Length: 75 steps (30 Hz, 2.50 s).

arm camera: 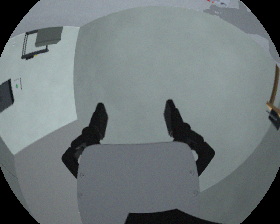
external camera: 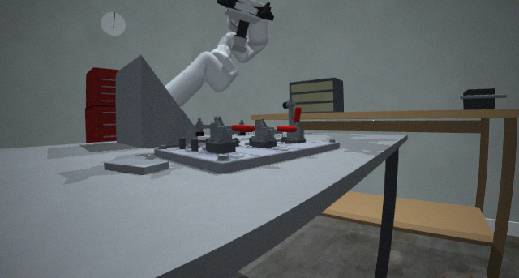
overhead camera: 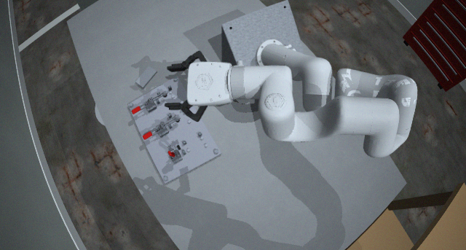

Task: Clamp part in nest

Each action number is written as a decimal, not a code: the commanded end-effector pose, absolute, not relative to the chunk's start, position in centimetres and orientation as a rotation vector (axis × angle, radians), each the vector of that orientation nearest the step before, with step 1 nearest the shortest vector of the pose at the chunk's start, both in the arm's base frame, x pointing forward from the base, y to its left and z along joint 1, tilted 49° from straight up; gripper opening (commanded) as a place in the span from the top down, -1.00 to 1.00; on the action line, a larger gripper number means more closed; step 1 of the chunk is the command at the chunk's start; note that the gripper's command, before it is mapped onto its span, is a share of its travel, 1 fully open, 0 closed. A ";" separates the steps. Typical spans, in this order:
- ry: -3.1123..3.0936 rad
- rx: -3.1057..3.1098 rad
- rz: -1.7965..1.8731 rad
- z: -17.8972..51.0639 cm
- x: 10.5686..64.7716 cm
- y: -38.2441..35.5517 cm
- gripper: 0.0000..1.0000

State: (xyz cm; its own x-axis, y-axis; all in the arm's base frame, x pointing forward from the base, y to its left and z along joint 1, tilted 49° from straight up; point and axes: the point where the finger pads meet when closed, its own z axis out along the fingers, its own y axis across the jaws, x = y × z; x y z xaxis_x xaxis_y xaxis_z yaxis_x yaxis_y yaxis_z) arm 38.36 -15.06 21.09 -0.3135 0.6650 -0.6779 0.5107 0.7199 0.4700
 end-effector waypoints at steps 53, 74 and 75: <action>1.735 -1.259 -0.132 30.5 49.3 -0.5 -1.00; 1.330 -1.957 -0.193 29.2 47.5 4.4 -1.00; 1.298 -2.000 -0.195 29.0 47.3 4.6 -1.00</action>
